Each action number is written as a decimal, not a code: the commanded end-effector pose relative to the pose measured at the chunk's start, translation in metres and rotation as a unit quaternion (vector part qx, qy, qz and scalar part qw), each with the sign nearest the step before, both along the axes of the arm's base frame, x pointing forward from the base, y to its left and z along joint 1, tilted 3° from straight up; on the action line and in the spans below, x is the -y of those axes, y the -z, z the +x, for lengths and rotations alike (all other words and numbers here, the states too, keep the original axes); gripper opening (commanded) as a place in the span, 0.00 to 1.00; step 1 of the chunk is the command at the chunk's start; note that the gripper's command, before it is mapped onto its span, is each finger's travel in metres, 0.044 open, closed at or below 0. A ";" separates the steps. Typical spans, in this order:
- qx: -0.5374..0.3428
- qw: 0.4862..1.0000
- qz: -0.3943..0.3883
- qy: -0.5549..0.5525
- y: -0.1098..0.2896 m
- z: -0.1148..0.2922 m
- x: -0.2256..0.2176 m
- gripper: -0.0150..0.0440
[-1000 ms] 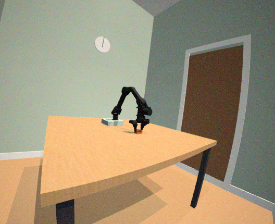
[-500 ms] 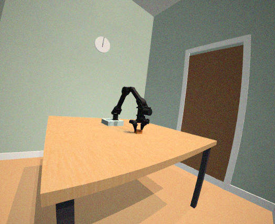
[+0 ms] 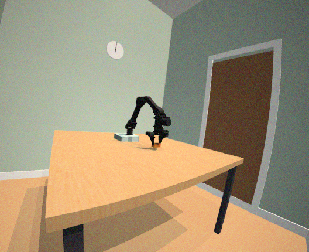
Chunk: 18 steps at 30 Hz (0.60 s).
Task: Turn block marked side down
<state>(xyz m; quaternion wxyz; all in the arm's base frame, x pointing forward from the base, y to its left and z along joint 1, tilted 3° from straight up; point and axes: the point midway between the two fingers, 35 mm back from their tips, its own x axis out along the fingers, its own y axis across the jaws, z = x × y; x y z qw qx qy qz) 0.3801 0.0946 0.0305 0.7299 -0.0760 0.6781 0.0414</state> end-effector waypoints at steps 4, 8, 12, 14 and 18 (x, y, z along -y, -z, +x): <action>0.048 0.999 0.007 -0.006 0.002 0.001 0.000 0.25; 0.077 0.997 0.012 -0.008 0.004 0.002 -0.001 0.25; 0.107 0.994 0.017 -0.010 0.006 0.002 -0.001 0.25; 0.121 0.992 0.020 -0.011 0.006 0.002 -0.001 0.25; 0.150 0.988 0.025 -0.012 0.007 0.001 -0.001 0.25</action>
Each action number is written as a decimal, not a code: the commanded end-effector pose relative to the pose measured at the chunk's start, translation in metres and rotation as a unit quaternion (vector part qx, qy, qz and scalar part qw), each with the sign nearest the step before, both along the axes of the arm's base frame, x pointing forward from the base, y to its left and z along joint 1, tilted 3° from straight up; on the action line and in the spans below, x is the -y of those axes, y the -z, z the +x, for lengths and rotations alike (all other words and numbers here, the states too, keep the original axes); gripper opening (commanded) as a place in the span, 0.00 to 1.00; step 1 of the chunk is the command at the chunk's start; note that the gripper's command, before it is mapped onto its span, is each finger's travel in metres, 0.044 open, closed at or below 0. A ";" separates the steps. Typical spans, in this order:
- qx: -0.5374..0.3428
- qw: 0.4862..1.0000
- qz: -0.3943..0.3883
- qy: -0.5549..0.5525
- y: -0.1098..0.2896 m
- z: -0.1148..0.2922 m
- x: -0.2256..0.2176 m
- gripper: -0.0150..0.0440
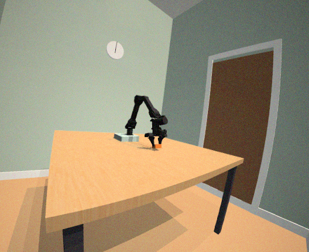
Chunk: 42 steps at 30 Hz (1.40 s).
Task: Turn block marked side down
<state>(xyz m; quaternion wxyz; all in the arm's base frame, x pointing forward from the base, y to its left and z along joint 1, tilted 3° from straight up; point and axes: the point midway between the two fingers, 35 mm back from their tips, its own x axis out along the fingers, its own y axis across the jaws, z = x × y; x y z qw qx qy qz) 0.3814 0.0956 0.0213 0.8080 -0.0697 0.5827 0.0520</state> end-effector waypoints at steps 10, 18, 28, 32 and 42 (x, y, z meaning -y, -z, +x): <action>0.102 0.995 0.015 -0.007 -0.003 -0.005 0.002 0.25; 0.135 0.991 0.021 -0.008 -0.005 -0.009 0.003 0.25; 0.181 0.983 0.029 -0.012 0.010 0.001 0.000 0.25; 0.209 0.977 0.035 -0.014 0.017 0.005 -0.001 0.25; 0.279 0.959 0.047 -0.018 0.029 0.007 -0.001 0.25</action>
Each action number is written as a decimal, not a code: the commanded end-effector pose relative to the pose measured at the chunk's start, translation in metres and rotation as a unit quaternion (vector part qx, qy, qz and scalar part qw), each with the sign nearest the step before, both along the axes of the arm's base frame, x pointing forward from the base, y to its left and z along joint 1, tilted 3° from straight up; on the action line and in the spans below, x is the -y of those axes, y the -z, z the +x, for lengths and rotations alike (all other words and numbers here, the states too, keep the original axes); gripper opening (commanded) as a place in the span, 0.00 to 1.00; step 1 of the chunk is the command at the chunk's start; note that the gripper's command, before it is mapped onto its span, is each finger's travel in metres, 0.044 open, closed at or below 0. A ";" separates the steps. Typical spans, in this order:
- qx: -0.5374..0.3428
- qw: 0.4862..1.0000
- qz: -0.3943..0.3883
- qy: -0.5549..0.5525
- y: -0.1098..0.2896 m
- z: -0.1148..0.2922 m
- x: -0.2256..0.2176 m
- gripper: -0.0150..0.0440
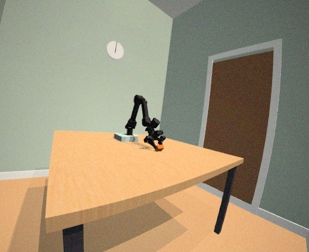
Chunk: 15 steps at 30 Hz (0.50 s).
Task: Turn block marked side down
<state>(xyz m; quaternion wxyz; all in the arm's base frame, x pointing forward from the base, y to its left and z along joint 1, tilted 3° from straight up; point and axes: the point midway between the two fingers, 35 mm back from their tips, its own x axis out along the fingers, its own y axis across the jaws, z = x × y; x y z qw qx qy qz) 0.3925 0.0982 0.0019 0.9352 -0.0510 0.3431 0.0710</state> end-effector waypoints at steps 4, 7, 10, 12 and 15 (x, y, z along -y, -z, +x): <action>0.043 0.999 0.003 -0.004 0.012 -0.005 0.002 0.25; 0.064 0.998 0.007 -0.005 0.013 -0.008 0.003 0.25; 0.086 0.996 0.010 -0.006 0.012 -0.010 0.004 0.25; 0.101 0.995 0.012 -0.007 0.012 -0.012 0.004 0.25; 0.122 0.992 0.015 -0.007 0.010 -0.016 0.006 0.25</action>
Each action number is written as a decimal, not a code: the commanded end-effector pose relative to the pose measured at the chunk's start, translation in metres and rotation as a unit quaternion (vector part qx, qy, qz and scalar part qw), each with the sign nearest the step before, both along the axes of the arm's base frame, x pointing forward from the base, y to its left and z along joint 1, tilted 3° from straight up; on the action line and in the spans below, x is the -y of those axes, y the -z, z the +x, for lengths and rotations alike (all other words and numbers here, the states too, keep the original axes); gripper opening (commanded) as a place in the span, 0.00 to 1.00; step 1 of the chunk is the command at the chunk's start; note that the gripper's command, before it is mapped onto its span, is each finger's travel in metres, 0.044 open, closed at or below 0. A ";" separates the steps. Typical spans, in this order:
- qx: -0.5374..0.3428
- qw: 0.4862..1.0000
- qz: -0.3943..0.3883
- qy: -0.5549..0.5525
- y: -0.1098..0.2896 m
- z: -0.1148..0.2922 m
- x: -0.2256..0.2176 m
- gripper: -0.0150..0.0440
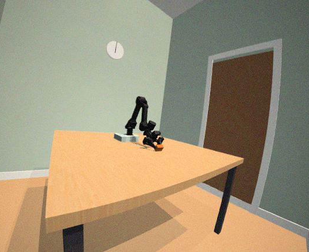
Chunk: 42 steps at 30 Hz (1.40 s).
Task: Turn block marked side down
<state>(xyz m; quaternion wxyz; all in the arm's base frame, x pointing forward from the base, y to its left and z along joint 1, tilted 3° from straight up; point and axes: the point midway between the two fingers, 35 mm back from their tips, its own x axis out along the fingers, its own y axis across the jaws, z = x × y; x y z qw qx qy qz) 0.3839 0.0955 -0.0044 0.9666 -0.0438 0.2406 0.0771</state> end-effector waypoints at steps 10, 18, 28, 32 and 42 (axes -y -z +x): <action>0.053 0.999 0.004 -0.001 -0.002 -0.014 0.005 0.25; 0.054 0.999 0.005 -0.002 -0.003 -0.014 0.005 0.25; 0.054 0.999 0.005 -0.002 -0.003 -0.014 0.005 0.48; 0.054 0.999 0.005 -0.002 -0.003 -0.014 0.005 0.65; 0.054 0.999 0.005 -0.002 -0.003 -0.014 0.005 1.00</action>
